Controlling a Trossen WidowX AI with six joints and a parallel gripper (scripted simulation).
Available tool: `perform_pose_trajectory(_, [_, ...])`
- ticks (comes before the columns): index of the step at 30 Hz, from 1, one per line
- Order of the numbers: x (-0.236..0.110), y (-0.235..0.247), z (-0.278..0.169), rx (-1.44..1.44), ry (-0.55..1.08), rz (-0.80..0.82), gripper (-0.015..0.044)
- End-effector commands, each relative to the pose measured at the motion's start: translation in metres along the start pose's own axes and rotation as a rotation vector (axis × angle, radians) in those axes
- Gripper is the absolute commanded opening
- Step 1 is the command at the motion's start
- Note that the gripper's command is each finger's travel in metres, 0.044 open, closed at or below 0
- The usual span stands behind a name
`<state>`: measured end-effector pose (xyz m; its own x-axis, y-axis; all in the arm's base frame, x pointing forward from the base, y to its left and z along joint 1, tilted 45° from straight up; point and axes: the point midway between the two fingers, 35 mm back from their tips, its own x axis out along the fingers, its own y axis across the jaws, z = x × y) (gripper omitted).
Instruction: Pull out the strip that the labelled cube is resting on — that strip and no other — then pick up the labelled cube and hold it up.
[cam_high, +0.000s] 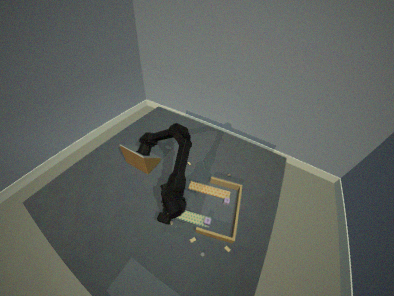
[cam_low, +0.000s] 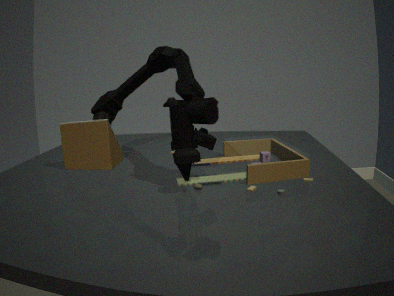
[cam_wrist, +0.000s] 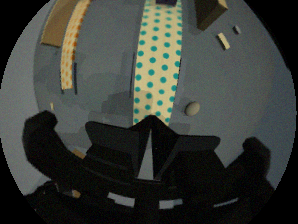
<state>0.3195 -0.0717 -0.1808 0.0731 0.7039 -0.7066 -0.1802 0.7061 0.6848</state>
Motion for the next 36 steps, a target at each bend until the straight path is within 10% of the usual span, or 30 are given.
perform_pose_trajectory(1, [0.006, 0.001, -0.016, 0.009, 0.033, 0.001, 0.0])
perform_pose_trajectory(36, [0.004, 0.001, -0.066, 0.01, 0.035, 0.0, 0.0])
